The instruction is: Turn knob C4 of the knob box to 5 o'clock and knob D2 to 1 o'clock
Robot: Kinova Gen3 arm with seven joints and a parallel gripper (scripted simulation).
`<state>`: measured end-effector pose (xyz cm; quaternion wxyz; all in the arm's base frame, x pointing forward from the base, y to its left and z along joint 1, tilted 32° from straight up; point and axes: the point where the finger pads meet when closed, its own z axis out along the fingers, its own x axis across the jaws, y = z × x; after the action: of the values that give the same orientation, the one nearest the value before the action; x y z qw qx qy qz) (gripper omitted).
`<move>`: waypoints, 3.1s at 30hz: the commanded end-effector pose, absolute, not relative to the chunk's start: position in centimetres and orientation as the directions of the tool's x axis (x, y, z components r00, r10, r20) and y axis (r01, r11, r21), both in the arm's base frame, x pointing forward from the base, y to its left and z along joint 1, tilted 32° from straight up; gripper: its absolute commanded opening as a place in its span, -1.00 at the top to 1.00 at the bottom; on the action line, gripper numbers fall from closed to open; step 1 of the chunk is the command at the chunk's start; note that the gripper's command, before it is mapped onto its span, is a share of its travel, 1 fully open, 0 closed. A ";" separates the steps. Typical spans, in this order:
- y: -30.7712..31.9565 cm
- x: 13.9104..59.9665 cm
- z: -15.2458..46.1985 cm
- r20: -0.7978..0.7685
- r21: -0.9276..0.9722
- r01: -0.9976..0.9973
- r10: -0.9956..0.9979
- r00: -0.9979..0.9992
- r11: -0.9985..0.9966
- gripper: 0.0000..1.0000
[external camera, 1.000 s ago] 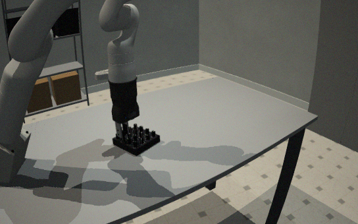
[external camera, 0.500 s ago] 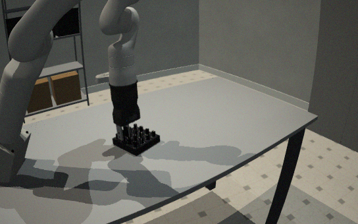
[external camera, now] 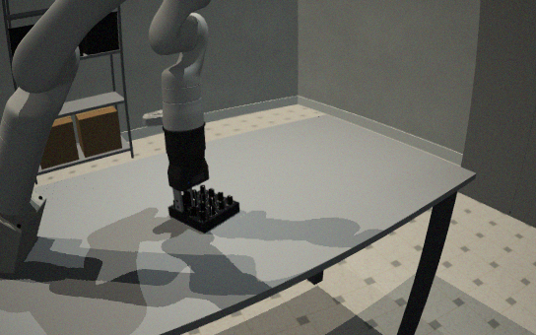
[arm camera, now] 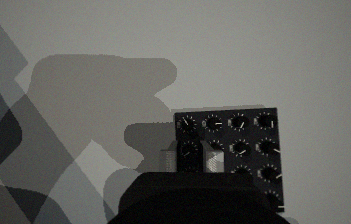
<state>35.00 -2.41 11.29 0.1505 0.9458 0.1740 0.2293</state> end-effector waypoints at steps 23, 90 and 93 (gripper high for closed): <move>-2.4 35.0 11.3 0.382 0.365 0.260 0.399 0.834 -0.894 0.07; -2.4 35.0 11.3 0.361 0.385 0.306 0.448 0.818 -0.870 0.40; -2.4 35.0 11.3 0.356 0.389 0.316 0.458 0.815 -0.865 0.40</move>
<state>35.00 -2.40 11.27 0.1577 0.9396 0.2047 0.2243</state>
